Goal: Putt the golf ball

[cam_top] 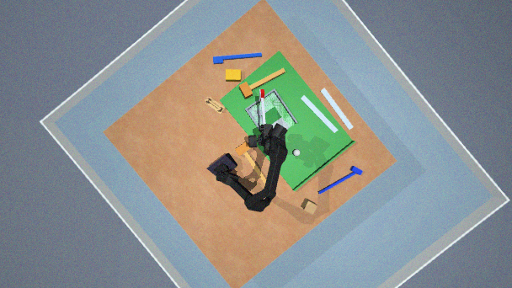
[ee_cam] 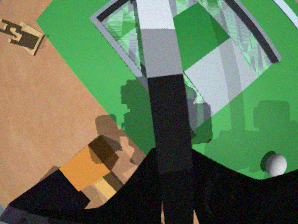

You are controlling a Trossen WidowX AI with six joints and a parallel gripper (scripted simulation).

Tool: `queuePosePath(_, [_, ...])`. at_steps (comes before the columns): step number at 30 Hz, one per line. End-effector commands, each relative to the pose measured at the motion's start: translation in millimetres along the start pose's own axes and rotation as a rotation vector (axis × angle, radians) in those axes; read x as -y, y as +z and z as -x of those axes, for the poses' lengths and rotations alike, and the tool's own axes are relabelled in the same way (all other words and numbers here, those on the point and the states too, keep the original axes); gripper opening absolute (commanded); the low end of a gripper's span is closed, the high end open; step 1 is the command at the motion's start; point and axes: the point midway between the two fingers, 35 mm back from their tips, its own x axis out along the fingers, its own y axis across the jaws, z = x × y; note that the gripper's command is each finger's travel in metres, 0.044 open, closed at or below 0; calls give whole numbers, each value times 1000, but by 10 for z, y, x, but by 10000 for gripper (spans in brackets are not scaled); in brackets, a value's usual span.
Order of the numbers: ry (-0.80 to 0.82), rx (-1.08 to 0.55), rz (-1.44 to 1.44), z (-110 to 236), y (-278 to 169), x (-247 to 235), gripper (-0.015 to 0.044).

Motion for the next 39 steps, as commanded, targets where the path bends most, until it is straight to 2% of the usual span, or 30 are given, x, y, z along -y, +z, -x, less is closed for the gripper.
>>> queuePosePath(1, [-24,-6,-138,97,-299,172,0])
queuePosePath(16, [-105,-59,-582,342,-1396,491,0])
queuePosePath(30, [-202,-134,-994,581,-2423,392,0])
queuePosePath(39, [-214,-143,-1037,602,-2527,360,0])
